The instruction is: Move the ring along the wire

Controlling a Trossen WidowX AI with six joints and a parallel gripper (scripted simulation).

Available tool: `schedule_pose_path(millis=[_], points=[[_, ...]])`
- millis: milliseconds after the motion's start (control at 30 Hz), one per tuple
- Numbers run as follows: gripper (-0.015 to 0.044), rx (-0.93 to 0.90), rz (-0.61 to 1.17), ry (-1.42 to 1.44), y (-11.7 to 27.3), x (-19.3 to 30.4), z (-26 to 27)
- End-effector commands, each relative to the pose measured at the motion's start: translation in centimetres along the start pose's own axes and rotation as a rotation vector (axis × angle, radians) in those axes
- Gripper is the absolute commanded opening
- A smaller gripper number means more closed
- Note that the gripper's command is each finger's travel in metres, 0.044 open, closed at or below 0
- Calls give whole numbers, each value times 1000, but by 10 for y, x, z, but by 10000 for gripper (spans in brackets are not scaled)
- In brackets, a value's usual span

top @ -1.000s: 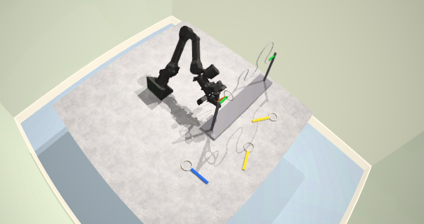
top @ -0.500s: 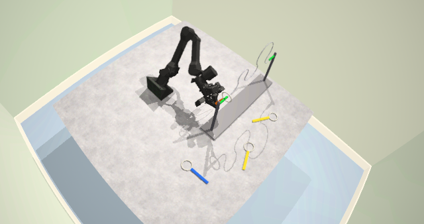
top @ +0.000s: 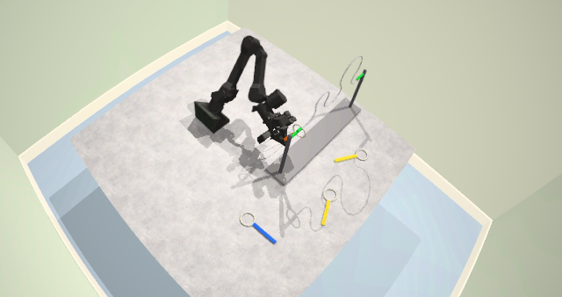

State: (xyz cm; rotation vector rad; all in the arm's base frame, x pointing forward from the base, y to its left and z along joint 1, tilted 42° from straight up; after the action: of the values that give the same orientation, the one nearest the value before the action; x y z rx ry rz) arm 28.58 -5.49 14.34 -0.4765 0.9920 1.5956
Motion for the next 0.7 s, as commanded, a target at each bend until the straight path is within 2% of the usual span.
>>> schedule_pose_path(millis=[0,667], points=[[-150,6,7,-3,-2,8,-1],[-150,6,7,-4,-5,16,0]])
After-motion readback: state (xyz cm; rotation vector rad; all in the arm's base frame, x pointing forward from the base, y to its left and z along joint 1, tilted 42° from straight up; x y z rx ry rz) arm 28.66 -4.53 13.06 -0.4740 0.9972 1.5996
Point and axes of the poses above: the point midway between the two fingers, 35 mm back from their tips, its own y axis back along the fingers, its own z axis across the jaws, x = y × z, the point moved 8 cm from there along y, back along the fingers, and after that the axes turned 5 degrees about y, right-handed, at the moved point
